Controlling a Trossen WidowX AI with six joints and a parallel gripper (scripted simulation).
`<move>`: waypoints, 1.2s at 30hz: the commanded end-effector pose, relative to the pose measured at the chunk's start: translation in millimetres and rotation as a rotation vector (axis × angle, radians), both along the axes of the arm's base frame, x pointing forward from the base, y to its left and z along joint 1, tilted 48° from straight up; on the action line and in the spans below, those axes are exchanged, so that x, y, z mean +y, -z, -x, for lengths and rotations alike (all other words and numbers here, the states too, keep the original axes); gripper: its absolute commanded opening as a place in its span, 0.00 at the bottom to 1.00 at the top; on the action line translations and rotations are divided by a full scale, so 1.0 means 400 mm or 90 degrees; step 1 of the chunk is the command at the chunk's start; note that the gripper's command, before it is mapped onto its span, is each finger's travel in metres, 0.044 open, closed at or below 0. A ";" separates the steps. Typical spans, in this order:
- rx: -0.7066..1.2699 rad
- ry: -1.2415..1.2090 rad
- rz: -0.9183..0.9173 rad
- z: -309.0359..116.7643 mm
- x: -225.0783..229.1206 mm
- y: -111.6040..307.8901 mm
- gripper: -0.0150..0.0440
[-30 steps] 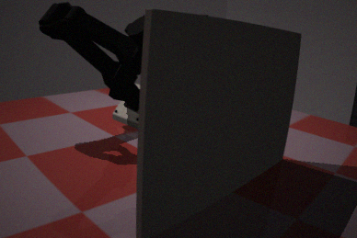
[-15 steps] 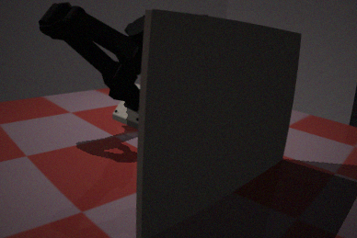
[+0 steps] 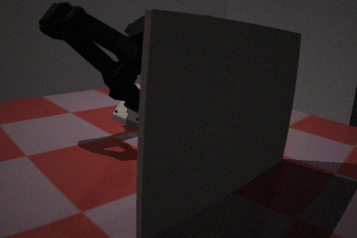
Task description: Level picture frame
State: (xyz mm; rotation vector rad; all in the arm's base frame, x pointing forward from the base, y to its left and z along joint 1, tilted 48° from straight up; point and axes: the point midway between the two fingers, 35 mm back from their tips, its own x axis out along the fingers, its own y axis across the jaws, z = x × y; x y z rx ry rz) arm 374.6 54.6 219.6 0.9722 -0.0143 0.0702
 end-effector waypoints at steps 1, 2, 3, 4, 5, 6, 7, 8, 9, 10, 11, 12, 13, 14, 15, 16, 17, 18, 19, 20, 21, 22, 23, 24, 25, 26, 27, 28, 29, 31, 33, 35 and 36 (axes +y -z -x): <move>-0.001 0.001 0.011 0.000 -0.001 0.000 0.25; -0.002 0.001 0.017 0.000 0.000 0.000 0.25; -0.002 0.002 0.024 0.000 0.000 0.000 0.25; -0.002 0.002 0.024 0.000 0.000 0.000 0.25; -0.002 0.002 0.024 0.000 0.000 0.000 0.25; -0.003 0.002 0.030 0.000 0.000 0.000 0.25; -0.003 0.002 0.037 0.000 0.000 0.001 0.25; -0.003 0.002 0.037 0.000 0.000 0.001 0.25; -0.003 0.002 0.037 0.000 0.000 0.001 0.25; -0.003 0.003 0.044 0.000 0.000 0.001 0.25; -0.004 0.003 0.050 0.000 0.000 0.001 0.25; -0.004 0.003 0.050 0.000 0.000 0.001 0.25; -0.004 0.003 0.050 0.000 0.000 0.001 0.25; -0.004 0.003 0.057 0.000 0.000 0.001 0.25; -0.005 0.004 0.064 0.000 0.000 0.001 0.25; -0.005 0.004 0.064 0.000 0.000 0.001 0.25; -0.005 0.004 0.064 0.000 0.000 0.001 0.25; -0.005 0.004 0.070 0.000 -0.001 0.001 0.25; -0.005 0.004 0.077 0.000 -0.001 0.001 0.25; -0.005 0.004 0.077 0.000 -0.001 0.001 0.25; -0.005 0.004 0.077 0.000 -0.001 0.001 0.25; -0.006 0.005 0.084 0.000 -0.001 0.002 0.25; -0.006 0.005 0.090 0.000 -0.001 0.002 0.25; -0.006 0.005 0.090 0.000 -0.001 0.002 0.25; -0.006 0.005 0.090 0.000 -0.001 0.002 0.25; -0.007 0.005 0.097 0.000 -0.001 0.002 0.25; -0.007 0.006 0.104 0.000 -0.001 0.002 0.25; -0.007 0.006 0.104 0.000 -0.001 0.002 0.25; -0.007 0.006 0.104 0.000 -0.001 0.002 0.25; -0.008 0.006 0.117 0.000 -0.001 0.002 0.25; -0.008 0.006 0.117 0.000 -0.001 0.002 0.25; -0.009 0.007 0.130 0.000 -0.001 0.003 0.25; -0.009 0.007 0.130 0.000 -0.001 0.003 0.25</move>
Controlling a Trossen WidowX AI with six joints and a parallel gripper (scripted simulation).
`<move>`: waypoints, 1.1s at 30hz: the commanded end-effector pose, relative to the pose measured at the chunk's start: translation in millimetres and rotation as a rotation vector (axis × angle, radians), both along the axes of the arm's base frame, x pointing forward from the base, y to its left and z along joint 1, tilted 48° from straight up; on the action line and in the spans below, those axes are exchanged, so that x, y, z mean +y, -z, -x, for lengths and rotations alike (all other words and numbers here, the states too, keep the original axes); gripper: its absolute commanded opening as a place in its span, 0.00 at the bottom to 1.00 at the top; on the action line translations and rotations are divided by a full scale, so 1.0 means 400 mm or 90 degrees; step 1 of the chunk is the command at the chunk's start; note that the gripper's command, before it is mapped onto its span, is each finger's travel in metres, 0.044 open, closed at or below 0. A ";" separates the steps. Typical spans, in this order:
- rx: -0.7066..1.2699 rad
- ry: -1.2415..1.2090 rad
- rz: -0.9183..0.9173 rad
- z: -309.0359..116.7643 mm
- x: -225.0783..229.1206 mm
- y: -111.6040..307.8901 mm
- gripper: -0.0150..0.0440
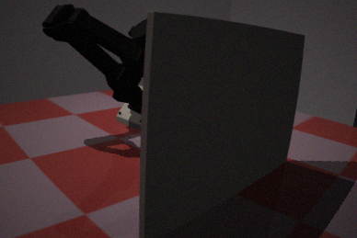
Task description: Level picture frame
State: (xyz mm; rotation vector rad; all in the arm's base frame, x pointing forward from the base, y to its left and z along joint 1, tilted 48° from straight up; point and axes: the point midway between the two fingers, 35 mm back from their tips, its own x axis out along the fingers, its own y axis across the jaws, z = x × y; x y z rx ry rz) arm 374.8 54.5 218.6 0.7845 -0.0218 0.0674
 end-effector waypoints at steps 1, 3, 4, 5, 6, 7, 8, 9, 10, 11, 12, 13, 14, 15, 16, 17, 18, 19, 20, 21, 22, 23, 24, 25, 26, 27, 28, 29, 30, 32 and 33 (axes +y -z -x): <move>-0.002 0.001 0.011 0.000 0.000 0.000 0.25; -0.002 0.002 0.024 0.000 0.000 0.000 0.25; -0.002 0.002 0.024 0.000 0.000 0.000 0.25; -0.002 0.002 0.024 0.000 0.000 0.000 0.25; -0.003 0.002 0.031 0.000 0.000 0.000 0.25; -0.003 0.002 0.038 0.000 0.000 0.001 0.25; -0.003 0.002 0.038 0.000 0.000 0.001 0.25; -0.003 0.002 0.038 0.000 0.000 0.001 0.25; -0.002 0.001 0.029 0.000 0.000 0.001 0.30; -0.002 0.001 0.029 0.000 0.000 0.001 0.34; -0.002 0.001 0.029 0.000 0.000 0.001 0.39; -0.002 0.001 0.029 0.000 0.000 0.001 0.43; -0.002 0.001 0.029 0.000 0.000 0.001 0.48; -0.002 0.001 0.029 0.000 0.000 0.001 0.52; -0.002 0.001 0.029 0.000 0.000 0.001 0.57; -0.002 0.001 0.029 0.000 0.000 0.001 0.61; -0.002 0.001 0.029 0.000 0.000 0.001 0.65; -0.002 0.001 0.029 0.000 0.000 0.001 0.69; -0.002 0.001 0.029 0.000 0.000 0.001 0.69; -0.002 0.001 0.029 0.000 0.000 0.001 0.69; -0.002 0.001 0.029 0.000 0.000 0.001 0.69; -0.002 0.001 0.026 0.003 0.000 0.000 0.69; -0.001 0.001 0.018 0.013 0.000 -0.003 0.69; 0.000 0.000 0.005 0.030 0.000 -0.007 0.69; 0.000 -0.001 -0.011 0.051 0.000 -0.011 0.69; 0.001 -0.002 -0.028 0.072 -0.001 -0.014 0.69; 0.002 -0.003 -0.044 0.093 -0.002 -0.015 0.69; 0.003 -0.004 -0.060 0.113 -0.003 -0.016 0.69; 0.004 -0.005 -0.077 0.133 -0.004 -0.015 0.69; 0.006 -0.007 -0.109 0.172 -0.008 -0.010 0.69; 0.007 -0.008 -0.126 0.190 -0.010 -0.006 0.69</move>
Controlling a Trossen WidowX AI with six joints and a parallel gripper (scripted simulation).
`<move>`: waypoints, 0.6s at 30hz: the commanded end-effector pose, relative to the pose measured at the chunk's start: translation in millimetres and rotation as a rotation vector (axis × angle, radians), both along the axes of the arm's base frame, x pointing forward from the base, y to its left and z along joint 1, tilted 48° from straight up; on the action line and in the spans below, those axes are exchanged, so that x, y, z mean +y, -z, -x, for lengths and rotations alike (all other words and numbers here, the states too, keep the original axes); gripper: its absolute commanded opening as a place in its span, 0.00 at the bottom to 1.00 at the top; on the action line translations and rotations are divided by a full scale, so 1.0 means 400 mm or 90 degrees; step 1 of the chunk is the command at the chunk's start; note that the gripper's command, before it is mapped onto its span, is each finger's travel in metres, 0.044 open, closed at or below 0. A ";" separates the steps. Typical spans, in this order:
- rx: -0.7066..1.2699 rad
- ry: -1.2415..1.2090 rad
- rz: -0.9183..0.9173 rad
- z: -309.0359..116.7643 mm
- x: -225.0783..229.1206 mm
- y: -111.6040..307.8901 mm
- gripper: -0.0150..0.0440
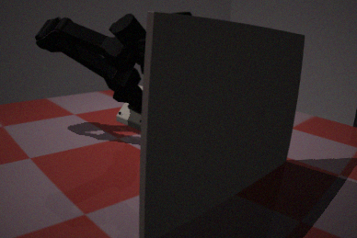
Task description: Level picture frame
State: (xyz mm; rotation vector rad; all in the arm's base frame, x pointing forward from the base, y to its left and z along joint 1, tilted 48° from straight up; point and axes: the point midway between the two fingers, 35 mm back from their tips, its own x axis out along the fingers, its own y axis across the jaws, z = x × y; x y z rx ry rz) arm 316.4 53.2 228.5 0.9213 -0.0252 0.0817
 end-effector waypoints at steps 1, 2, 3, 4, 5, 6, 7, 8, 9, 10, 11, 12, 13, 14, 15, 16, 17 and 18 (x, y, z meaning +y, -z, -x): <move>0.011 -0.001 -0.055 0.062 -0.008 0.023 0.69; 0.012 -0.002 -0.071 0.080 -0.010 0.029 0.69; 0.013 -0.003 -0.084 0.093 -0.012 0.035 0.69; 0.013 -0.004 -0.092 0.101 -0.013 0.038 0.69; 0.013 -0.004 -0.095 0.104 -0.013 0.040 0.69; 0.013 -0.004 -0.095 0.104 -0.013 0.040 0.69; 0.007 -0.005 -0.078 0.091 -0.008 0.024 0.69; 0.008 -0.005 -0.079 0.094 -0.001 0.016 0.69; 0.008 -0.005 -0.082 0.101 0.011 0.003 0.69; 0.010 -0.005 -0.084 0.111 0.024 -0.014 0.69; 0.011 -0.005 -0.087 0.122 0.036 -0.030 0.69; 0.012 -0.004 -0.089 0.135 0.047 -0.047 0.69; 0.014 -0.004 -0.091 0.149 0.056 -0.063 0.69; 0.015 -0.004 -0.093 0.162 0.062 -0.075 0.69; 0.016 -0.004 -0.094 0.169 0.066 -0.083 0.69; 0.016 -0.004 -0.095 0.172 0.066 -0.086 0.69; 0.016 -0.004 -0.095 0.172 0.066 -0.086 0.69; 0.010 -0.010 -0.095 0.163 0.067 -0.082 0.69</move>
